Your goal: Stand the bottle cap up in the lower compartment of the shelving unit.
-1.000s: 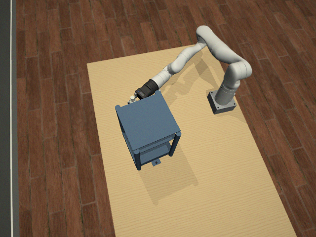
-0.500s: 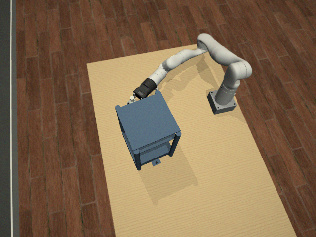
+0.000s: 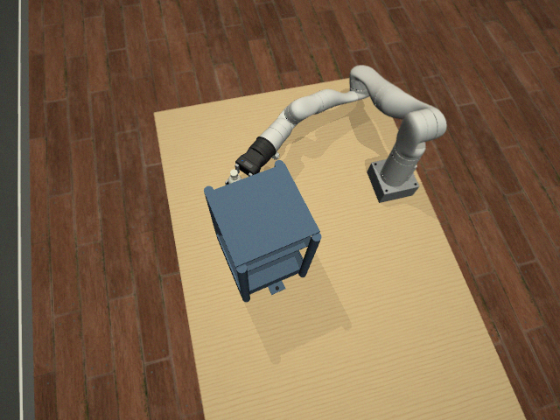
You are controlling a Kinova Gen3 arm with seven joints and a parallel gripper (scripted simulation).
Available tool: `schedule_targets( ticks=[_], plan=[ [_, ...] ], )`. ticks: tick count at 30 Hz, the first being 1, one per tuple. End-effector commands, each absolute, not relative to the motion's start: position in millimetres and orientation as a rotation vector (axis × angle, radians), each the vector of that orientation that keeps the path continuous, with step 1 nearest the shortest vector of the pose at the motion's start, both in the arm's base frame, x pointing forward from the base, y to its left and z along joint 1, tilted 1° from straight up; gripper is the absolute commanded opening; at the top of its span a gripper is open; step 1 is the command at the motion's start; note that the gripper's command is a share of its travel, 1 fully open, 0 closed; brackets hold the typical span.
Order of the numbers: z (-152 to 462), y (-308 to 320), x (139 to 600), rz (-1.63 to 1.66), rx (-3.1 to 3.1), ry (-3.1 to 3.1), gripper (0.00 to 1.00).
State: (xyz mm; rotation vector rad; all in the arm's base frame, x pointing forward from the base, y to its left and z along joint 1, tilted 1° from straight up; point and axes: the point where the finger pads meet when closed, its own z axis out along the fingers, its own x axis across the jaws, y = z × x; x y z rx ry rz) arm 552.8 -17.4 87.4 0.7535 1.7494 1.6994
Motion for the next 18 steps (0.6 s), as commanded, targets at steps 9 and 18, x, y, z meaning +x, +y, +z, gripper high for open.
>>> schedule_targets(
  ticks=[9, 18],
  plan=[
    [86.9, -16.9, 554.4, 1.726, 0.72, 1.774, 0.0],
    [87.0, -16.5, 554.8, 1.77, 0.668, 1.819, 0.0]
  ],
)
